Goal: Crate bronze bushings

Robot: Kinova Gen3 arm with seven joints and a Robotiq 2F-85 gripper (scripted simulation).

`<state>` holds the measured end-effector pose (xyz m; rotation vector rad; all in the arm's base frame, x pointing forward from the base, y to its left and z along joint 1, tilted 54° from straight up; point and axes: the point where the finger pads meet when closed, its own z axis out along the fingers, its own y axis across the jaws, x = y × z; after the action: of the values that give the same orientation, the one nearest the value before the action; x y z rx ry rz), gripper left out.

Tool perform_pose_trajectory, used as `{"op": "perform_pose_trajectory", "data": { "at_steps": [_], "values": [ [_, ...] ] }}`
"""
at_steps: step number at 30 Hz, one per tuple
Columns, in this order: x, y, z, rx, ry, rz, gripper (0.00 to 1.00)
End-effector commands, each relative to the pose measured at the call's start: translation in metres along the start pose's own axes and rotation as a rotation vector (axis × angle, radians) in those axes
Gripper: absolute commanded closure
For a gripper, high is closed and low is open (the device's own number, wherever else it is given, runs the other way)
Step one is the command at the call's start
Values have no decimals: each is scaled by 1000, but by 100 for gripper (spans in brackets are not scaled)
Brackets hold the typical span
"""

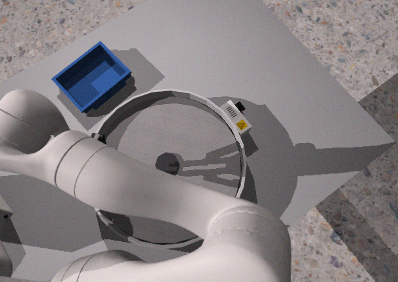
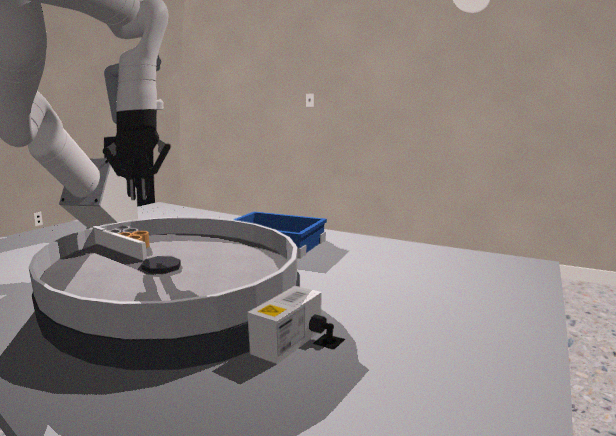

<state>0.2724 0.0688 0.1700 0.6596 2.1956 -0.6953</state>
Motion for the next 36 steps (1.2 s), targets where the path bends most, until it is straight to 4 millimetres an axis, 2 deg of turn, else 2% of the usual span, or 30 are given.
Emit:
{"op": "perform_pose_trajectory", "data": {
  "at_steps": [1,4,9,21,26,36],
  "values": [
    [0,0,0,0,0,1,84],
    [0,0,0,0,0,1,84],
    [-4,5,4,-1,0,-241,84],
    [-4,5,4,-1,0,-241,84],
    [-8,10,8,-1,0,-483,84],
    [-8,10,8,-1,0,-483,84]
  ]
}}
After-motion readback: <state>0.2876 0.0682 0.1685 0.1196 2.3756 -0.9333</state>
